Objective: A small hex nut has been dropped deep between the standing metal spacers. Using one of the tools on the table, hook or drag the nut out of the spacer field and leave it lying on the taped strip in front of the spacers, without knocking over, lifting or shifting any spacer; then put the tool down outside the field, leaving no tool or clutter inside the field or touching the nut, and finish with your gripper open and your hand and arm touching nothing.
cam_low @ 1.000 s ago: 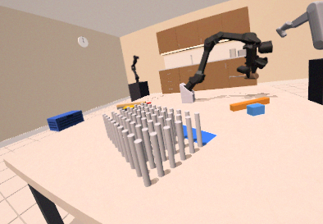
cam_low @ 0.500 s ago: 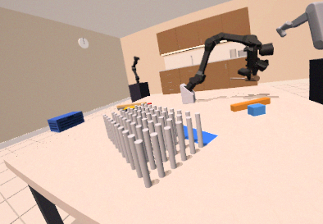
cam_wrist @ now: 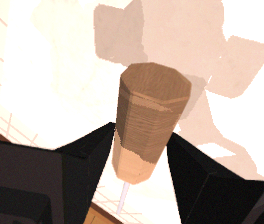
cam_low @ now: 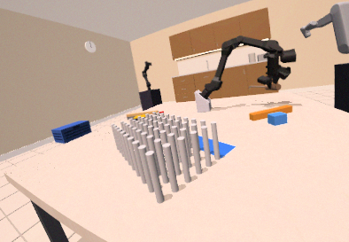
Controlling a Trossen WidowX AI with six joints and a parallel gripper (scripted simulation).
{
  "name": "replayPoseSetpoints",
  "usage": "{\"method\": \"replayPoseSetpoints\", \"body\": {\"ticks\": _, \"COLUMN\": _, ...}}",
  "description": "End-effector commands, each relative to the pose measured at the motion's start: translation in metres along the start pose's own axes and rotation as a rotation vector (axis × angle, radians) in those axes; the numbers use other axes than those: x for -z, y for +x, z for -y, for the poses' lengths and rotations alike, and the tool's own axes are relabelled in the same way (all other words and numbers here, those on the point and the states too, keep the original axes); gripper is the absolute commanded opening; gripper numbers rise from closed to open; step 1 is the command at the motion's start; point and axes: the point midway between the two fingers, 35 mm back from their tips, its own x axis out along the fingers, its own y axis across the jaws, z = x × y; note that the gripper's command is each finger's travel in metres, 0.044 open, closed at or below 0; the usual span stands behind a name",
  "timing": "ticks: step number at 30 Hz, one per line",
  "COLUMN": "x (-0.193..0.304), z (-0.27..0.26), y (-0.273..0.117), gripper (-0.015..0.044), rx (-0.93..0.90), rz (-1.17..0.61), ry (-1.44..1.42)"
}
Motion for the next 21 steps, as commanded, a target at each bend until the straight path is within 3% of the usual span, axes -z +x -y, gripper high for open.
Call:
{"method": "replayPoseSetpoints", "body": {"ticks": 1, "x": -0.001, "z": 0.001, "y": 0.004, "gripper": 0.0, "rx": -0.001, "rz": 0.001, "ry": 0.004}}
{"method": "replayPoseSetpoints", "body": {"ticks": 21, "x": -0.007, "z": 0.006, "y": 0.02, "gripper": 0.0, "rx": -0.001, "rz": 0.0, "ry": 0.004}}
